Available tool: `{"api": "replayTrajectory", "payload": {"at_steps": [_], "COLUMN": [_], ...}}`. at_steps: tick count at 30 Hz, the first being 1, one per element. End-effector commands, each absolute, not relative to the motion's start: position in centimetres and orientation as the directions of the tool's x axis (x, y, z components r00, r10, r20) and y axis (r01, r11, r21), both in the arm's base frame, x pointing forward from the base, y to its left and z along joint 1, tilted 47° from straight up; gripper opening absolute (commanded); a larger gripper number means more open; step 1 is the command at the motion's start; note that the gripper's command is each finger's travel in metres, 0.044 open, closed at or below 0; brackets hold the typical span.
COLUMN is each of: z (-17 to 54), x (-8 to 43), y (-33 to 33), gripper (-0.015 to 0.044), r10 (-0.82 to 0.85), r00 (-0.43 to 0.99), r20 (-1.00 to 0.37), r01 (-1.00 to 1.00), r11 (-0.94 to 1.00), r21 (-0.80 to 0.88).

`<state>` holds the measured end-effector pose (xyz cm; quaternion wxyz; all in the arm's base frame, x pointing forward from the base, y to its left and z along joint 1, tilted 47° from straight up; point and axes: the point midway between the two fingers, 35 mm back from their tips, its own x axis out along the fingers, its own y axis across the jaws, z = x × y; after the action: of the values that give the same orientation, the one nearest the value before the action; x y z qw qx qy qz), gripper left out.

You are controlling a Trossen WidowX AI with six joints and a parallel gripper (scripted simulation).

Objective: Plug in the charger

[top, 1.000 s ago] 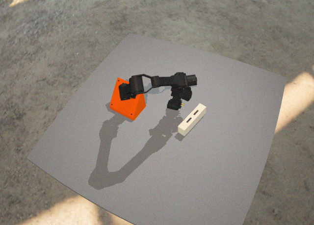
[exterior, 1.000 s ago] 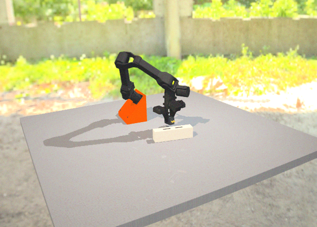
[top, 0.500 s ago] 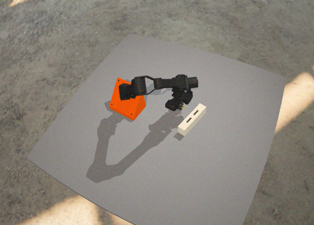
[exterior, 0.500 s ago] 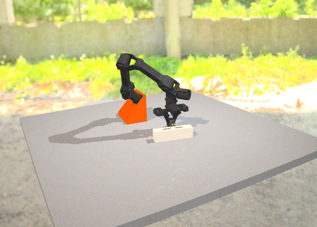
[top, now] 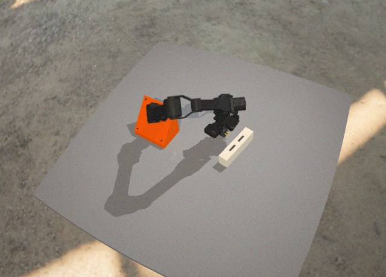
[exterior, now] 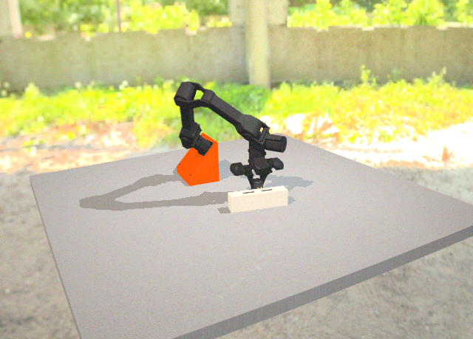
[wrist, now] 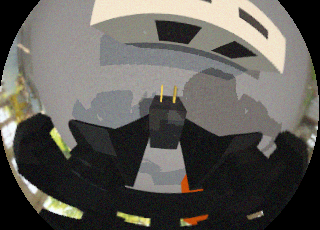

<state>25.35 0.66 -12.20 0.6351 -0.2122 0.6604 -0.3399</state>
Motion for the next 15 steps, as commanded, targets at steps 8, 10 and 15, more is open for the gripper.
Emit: {"api": "replayTrajectory", "payload": {"at_steps": [8,10,15], "z": [-12.2,-12.2,-12.1], "x": [26.9,27.2,27.9], "y": [0.3,0.2,0.1], "gripper": [0.0000,0.0000,0.0000], "r10": [-0.715,-0.715,-0.714], "r00": [-0.105,-0.105,-0.105], "r20": [-0.692,-0.692,-0.692], "r01": [0.171,0.174,0.182], "r11": [0.672,0.672,0.670], "r21": [-0.720,-0.720,-0.720]}}
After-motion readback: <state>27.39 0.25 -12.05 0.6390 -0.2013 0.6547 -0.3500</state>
